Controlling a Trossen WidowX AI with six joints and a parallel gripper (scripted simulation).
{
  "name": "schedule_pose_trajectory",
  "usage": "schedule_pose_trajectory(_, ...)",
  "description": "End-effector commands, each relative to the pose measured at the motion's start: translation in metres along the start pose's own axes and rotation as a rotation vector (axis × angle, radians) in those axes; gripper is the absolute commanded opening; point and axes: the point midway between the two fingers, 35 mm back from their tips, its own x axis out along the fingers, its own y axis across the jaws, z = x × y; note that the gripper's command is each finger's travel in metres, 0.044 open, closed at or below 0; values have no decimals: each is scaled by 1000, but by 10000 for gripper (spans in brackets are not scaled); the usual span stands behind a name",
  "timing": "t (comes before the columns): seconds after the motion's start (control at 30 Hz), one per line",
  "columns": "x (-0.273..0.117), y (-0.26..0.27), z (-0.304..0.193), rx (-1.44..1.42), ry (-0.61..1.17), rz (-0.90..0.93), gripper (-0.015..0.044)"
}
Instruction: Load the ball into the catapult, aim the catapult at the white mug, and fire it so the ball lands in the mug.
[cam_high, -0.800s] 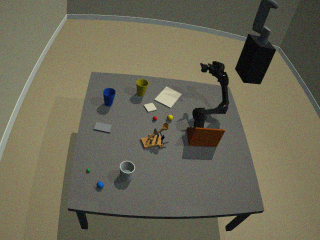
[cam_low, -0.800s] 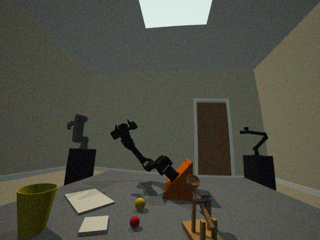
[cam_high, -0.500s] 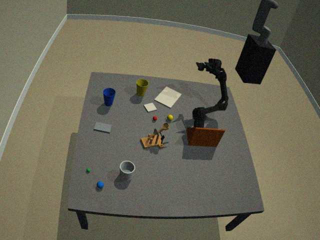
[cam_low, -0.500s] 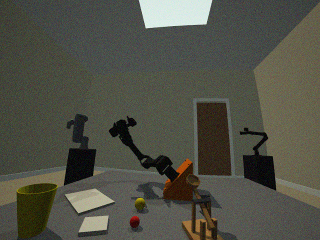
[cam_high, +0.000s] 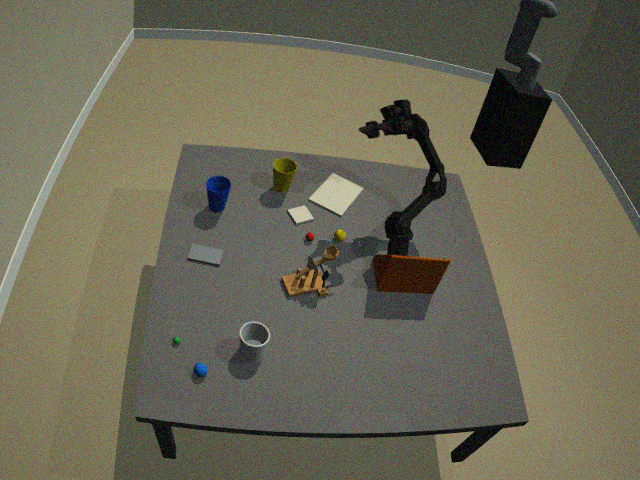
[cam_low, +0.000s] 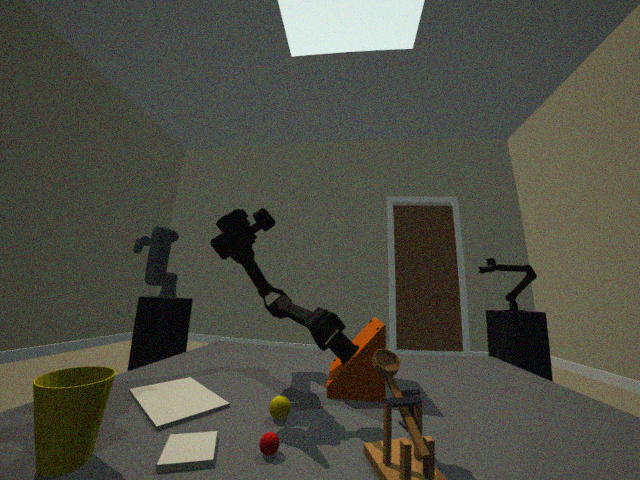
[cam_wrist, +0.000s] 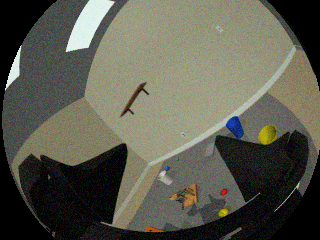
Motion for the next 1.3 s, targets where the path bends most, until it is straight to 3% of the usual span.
schedule_pose_trajectory(0.0,47,-1,-12,46,138,-32,440)
schedule_pose_trajectory(0.7,213,-5,-119,-10,729,-244,440)
schedule_pose_trajectory(1.27,281,-13,-249,-152,1189,-511,440)
